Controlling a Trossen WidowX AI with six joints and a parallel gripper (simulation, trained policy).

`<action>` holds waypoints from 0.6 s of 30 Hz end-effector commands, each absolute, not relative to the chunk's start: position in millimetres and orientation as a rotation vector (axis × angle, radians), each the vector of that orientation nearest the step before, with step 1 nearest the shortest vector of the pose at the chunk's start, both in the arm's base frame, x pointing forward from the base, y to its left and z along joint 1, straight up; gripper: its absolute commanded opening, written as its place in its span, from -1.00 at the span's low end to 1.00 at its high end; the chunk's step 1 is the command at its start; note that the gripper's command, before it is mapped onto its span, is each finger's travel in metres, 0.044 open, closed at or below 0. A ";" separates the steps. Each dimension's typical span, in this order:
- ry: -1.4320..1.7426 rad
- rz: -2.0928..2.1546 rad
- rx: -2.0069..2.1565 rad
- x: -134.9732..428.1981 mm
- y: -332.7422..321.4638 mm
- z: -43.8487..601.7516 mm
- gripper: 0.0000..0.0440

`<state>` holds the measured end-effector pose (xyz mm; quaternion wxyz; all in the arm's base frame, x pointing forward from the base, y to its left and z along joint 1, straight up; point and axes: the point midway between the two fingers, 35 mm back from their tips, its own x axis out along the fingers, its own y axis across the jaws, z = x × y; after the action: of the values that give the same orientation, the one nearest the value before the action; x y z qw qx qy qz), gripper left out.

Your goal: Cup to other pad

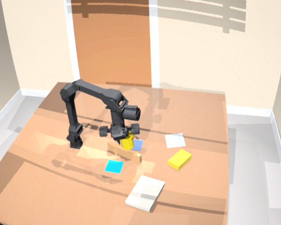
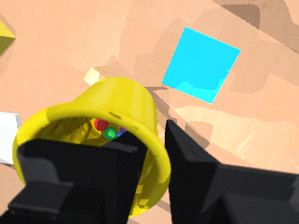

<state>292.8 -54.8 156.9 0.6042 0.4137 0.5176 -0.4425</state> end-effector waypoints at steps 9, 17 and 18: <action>1.126 -1.054 1.004 286.1 -80.8 149.4 -1.00; 1.091 -1.079 1.034 279.8 -94.5 137.1 -1.00; 1.088 -1.082 1.037 278.9 -95.9 135.2 -1.00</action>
<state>281.5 -92.7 136.6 0.5979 0.4468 0.4746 -0.4665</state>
